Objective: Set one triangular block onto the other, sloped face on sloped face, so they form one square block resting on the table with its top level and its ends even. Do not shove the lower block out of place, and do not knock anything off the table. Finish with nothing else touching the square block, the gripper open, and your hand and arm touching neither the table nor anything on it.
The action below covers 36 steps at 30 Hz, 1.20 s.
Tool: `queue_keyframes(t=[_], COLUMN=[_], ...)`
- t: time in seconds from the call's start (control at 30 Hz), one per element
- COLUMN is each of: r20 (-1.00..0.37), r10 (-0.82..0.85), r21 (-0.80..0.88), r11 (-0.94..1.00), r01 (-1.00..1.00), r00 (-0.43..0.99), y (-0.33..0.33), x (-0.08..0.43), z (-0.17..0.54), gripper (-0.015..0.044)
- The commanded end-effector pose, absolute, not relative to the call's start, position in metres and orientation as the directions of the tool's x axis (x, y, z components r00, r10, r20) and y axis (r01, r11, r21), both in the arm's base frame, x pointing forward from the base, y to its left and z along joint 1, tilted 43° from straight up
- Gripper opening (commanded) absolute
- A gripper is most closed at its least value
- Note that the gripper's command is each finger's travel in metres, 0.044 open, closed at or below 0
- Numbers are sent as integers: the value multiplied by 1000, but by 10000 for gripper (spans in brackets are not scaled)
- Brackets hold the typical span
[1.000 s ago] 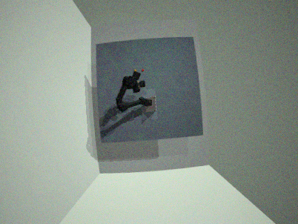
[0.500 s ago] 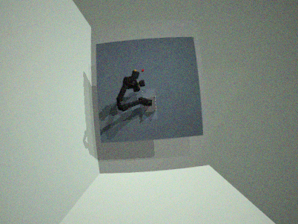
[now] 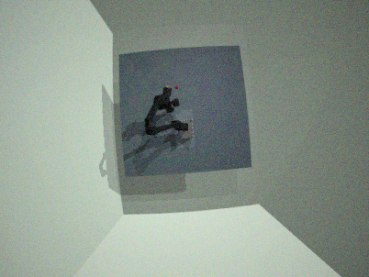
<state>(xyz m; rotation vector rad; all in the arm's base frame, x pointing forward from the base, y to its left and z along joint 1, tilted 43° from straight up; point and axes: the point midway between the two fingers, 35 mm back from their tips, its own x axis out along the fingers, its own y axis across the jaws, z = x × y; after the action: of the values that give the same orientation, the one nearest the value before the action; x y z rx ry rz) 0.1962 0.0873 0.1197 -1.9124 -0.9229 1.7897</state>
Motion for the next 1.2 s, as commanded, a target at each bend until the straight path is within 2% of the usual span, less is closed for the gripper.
queue_keyframes(t=[0.0,1.17], r20=[-735,-727], r10=[678,685], r21=[-668,-676], r11=[-716,-707], r01=[204,209], r00=[-27,-33], y=[97,104], x=[199,204], z=[110,102], gripper=[0,0])
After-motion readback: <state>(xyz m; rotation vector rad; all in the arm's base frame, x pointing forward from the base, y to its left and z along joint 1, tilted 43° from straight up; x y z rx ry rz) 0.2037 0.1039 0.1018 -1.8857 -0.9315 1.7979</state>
